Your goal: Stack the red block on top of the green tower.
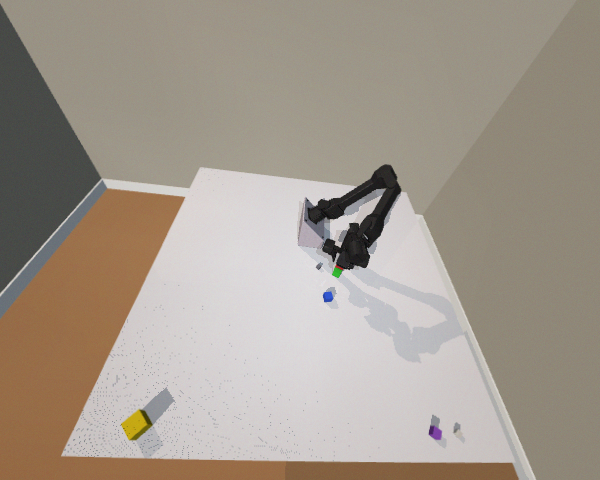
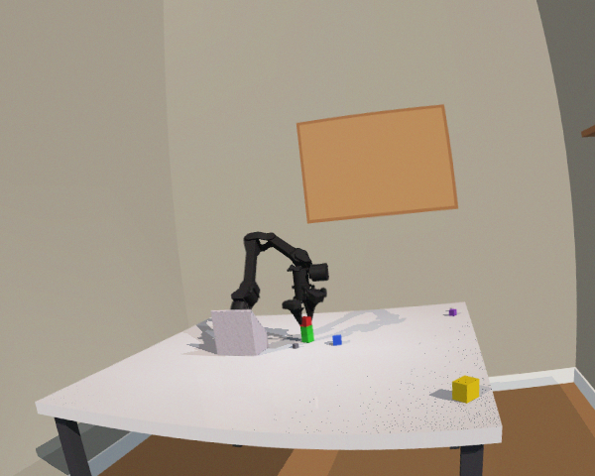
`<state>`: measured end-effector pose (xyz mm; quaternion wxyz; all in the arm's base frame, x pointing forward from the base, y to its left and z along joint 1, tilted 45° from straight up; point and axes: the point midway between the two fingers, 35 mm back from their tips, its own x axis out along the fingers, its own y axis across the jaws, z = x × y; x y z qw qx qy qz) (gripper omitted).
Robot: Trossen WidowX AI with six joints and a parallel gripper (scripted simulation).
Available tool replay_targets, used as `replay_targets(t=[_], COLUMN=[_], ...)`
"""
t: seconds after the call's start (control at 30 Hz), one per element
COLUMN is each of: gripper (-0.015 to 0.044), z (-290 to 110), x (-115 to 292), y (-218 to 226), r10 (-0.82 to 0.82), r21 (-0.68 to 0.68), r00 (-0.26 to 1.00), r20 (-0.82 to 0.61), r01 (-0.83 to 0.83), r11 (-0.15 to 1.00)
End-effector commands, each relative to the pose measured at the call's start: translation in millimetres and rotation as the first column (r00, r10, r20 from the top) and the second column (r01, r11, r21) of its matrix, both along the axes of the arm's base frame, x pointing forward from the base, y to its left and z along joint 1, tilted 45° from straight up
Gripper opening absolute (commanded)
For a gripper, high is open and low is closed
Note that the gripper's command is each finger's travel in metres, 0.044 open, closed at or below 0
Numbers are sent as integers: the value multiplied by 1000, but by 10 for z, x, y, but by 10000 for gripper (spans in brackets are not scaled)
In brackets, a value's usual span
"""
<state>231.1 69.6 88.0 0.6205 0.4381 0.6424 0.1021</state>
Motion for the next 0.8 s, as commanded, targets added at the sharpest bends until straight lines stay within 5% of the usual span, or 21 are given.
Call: replay_targets(t=[0.0, 0.07, 0.77], gripper=[394, 440, 440], z=[-1, -1, -1], x=[-1, -1, -1], y=[0, 0, 0], r10=[0, 0, 0], r21=[0, 0, 0], r00=[1000, 1000, 1000], r20=[0, 0, 0], r01=[0, 0, 0], r11=[1000, 1000, 1000])
